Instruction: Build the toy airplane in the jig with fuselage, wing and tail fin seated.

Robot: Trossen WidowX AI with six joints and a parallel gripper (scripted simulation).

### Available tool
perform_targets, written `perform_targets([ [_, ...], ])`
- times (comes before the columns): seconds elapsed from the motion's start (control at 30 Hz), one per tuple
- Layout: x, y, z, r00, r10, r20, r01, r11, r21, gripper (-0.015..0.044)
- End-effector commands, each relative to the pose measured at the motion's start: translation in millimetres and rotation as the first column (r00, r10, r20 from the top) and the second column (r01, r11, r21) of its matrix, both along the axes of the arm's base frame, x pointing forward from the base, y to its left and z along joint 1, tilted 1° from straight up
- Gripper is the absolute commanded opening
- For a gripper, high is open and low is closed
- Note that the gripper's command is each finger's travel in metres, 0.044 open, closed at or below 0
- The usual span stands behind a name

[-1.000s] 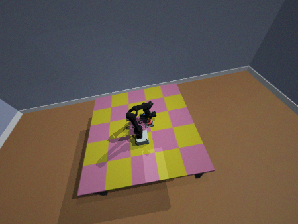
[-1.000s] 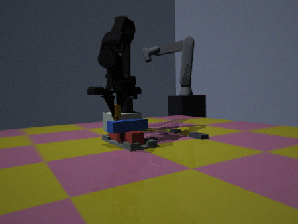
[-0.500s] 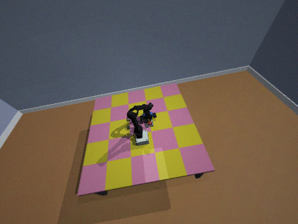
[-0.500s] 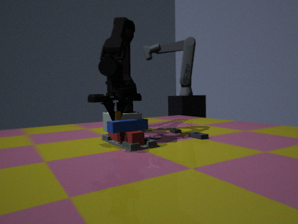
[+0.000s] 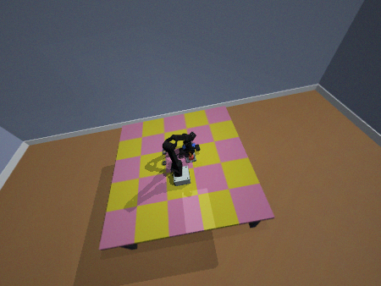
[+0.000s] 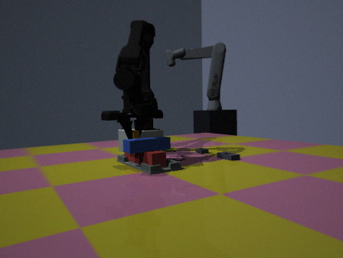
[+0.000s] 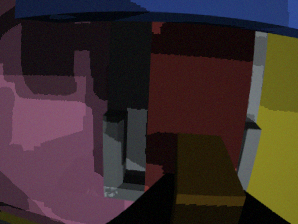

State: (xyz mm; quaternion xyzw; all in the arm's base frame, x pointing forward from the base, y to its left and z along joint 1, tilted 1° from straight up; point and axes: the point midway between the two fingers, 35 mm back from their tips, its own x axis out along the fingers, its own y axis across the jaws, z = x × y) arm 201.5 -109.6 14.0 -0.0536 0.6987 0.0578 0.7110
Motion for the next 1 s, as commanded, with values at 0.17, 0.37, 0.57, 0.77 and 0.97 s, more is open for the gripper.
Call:
perform_targets([
  [0.17, 0, 0, 0, 1.000, 0.000, 0.000, 0.000, 1.000, 0.000, 0.0131],
  [0.37, 0, 0, 0, 1.000, 0.000, 0.000, 0.000, 1.000, 0.000, 0.0260],
  [0.57, 2, -1, 10, 1.000, -0.003, 0.002, 0.003, 1.000, 0.001, 0.0260],
  [0.77, -1, -1, 89, 1.000, -0.002, 0.002, 0.002, 1.000, 0.002, 0.0260],
  [0.97, 2, -3, 92, 1.000, -0.001, 0.002, 0.001, 1.000, 0.002, 0.0260],
])
